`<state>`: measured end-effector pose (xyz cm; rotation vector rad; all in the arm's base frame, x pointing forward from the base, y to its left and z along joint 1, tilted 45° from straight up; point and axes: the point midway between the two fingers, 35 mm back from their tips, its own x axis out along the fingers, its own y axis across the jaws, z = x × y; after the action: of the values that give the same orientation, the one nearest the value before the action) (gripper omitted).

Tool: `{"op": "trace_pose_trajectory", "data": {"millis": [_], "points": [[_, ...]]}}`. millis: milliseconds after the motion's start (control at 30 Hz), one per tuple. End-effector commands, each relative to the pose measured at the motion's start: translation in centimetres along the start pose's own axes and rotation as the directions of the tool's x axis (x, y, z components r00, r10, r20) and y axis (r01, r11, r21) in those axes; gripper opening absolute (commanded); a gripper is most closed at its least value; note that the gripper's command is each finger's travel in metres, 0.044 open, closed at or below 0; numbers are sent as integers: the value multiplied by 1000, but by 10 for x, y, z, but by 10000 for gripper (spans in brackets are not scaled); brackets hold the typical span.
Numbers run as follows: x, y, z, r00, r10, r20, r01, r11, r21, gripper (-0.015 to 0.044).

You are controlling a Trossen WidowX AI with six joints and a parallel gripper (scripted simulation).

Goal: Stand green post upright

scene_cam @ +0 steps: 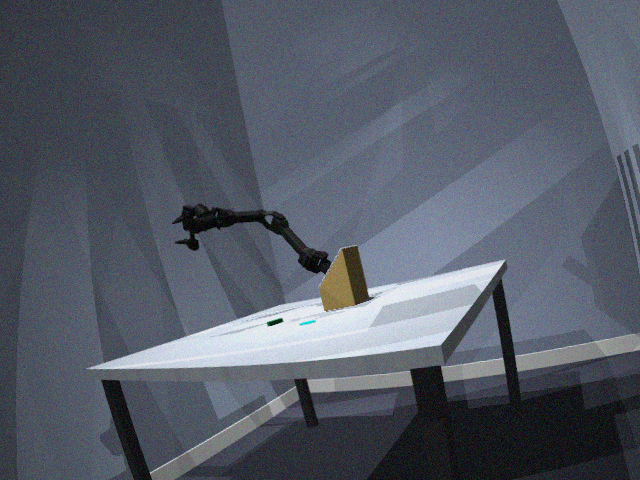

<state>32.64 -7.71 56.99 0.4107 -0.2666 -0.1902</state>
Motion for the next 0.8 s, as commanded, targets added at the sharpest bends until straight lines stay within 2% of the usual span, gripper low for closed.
{"op": "trace_pose_trajectory", "data": {"millis": [0,167,200,467,767], "points": [[1,-1,-2,1000,-4,-4,4,1000,0,374],[12,-22,-45,987,-104,-121,102,995,-21,243],[14,-27,-56,981,-127,-147,124,992,-30,233],[15,-63,-135,889,-306,-341,274,951,-141,233],[-5,-101,-216,712,-495,-498,366,867,-338,233]]}}
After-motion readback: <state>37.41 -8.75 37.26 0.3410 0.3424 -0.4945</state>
